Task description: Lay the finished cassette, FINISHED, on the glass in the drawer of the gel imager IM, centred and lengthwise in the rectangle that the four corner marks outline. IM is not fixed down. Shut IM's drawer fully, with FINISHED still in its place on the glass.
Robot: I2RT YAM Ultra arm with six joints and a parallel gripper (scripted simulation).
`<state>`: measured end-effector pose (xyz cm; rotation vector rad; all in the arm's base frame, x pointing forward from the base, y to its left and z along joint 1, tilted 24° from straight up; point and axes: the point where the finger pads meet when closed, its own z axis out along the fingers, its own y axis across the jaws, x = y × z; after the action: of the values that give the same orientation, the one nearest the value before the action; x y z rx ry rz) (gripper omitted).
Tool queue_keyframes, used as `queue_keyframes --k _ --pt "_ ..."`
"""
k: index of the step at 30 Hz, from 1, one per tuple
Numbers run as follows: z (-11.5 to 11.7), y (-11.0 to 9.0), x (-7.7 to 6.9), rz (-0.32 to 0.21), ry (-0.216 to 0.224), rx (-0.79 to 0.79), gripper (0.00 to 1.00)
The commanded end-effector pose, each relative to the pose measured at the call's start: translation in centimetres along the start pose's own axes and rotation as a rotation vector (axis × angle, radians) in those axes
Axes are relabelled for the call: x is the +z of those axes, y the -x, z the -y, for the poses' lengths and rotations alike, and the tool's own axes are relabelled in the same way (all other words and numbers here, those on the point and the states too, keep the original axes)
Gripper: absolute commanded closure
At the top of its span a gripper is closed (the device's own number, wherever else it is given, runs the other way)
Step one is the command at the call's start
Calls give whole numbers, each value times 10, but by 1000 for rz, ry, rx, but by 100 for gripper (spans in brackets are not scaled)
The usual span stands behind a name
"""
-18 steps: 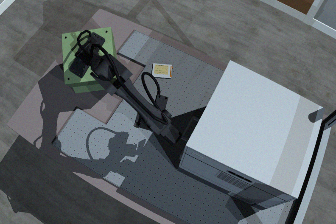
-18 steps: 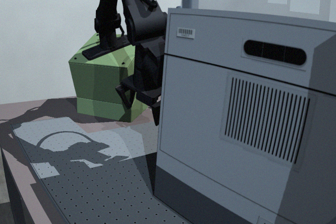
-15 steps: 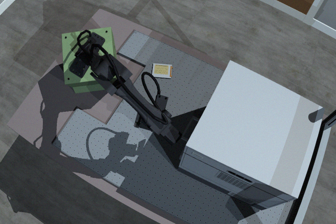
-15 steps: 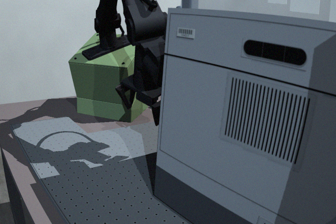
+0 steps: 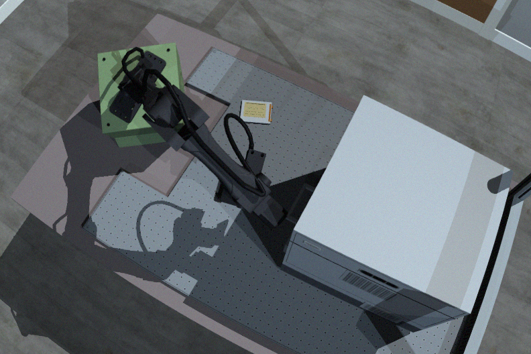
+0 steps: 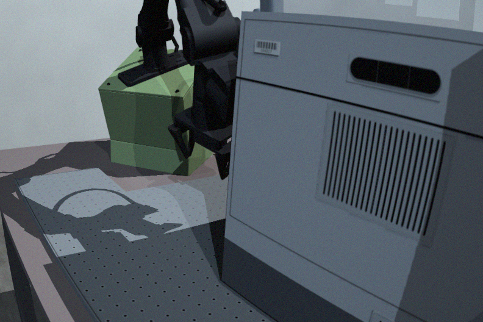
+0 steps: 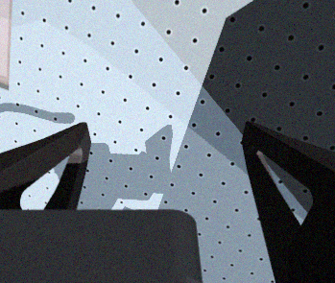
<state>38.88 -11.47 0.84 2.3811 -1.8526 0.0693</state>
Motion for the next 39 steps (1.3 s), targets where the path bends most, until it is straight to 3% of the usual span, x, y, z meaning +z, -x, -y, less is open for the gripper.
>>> queue_keyframes --k 1,21,39 --pt "1 12 -11 -27 -27 54 65" --pt "-11 52 -15 -94 -114 606 65" --pt "-28 82 -14 -101 -218 1044 65"
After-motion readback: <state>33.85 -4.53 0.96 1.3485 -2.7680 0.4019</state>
